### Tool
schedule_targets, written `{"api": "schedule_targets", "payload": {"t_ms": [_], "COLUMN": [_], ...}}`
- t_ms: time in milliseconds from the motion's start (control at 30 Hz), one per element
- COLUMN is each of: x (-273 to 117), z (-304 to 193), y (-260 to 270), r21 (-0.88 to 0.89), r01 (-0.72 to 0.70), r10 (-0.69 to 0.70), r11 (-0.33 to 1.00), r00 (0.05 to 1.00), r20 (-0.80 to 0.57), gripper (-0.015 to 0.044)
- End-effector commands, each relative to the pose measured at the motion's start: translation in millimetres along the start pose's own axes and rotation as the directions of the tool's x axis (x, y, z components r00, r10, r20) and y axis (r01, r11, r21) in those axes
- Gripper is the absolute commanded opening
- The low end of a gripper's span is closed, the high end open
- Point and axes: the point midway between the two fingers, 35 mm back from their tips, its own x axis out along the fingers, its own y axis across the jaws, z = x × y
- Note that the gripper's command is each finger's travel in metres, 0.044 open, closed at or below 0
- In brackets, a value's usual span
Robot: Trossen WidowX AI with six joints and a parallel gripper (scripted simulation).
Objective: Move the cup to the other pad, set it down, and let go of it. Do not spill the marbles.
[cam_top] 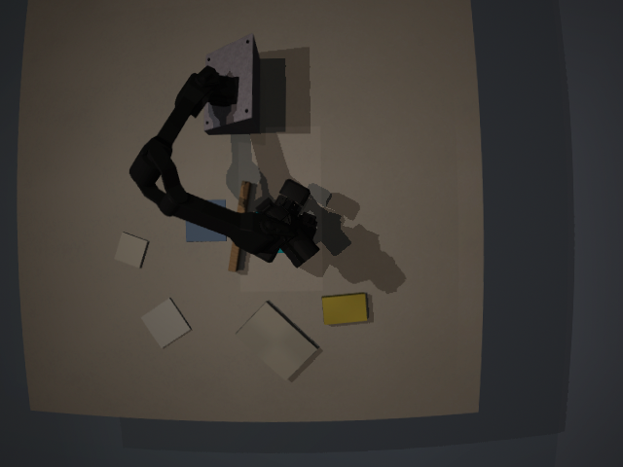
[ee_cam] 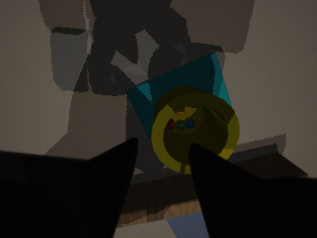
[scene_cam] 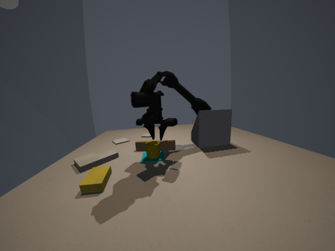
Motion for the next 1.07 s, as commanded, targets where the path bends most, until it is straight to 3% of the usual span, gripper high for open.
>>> {"api": "schedule_targets", "payload": {"t_ms": [0,233,667,1033], "x": [0.7,-4.0,-61.3,-59.8], "z": [0.0,0.4,0.9,2.1], "y": [0.3,0.1,0.2,-0.2], "r21": [-0.002,-0.001,0.004,-0.001], "r01": [0.0,-0.001,-0.004,0.002], "r10": [0.0,0.001,0.004,-0.002], "r11": [1.0,1.0,1.0,1.0], "r00": [1.0,1.0,1.0,1.0], "r20": [-0.001,0.0,0.005,0.006], "gripper": [0.0252,0.0435,0.044,0.044]}}
